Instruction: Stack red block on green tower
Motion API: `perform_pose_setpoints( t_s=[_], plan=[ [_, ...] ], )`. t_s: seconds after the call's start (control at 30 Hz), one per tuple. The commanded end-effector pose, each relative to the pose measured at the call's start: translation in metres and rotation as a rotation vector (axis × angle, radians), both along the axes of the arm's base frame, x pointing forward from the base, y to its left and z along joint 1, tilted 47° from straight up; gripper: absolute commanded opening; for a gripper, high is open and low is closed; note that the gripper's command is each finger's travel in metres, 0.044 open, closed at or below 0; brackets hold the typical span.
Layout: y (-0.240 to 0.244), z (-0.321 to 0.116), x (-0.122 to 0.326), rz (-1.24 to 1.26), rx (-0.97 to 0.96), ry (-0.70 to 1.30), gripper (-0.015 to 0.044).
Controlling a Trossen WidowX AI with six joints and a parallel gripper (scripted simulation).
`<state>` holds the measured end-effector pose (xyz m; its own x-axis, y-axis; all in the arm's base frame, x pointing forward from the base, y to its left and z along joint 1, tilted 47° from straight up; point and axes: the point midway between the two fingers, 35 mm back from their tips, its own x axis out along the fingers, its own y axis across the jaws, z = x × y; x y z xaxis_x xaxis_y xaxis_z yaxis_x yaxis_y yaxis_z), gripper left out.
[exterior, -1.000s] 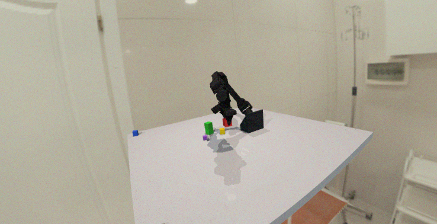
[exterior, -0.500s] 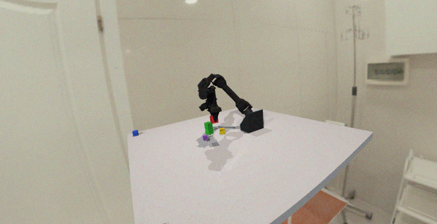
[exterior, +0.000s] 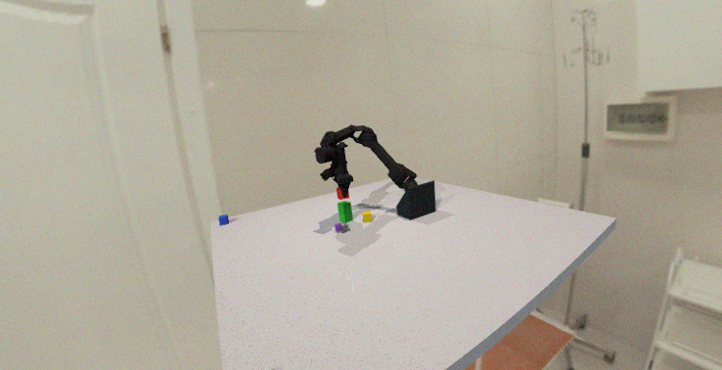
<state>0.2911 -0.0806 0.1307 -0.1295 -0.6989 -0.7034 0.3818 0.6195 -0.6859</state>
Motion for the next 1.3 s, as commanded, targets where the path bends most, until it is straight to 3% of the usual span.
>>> perform_pose_setpoints(
  t_s=[0.0, 0.2, 1.27],
  plan=[
    [-0.016, 0.016, -0.011, 0.0, -0.016, 0.007, 0.0],
    [-0.03, 0.03, -0.024, -0.006, -0.029, 0.011, 0.0],
    [-0.052, 0.007, -0.03, -0.006, -0.03, 0.011, 0.0]
  ],
)
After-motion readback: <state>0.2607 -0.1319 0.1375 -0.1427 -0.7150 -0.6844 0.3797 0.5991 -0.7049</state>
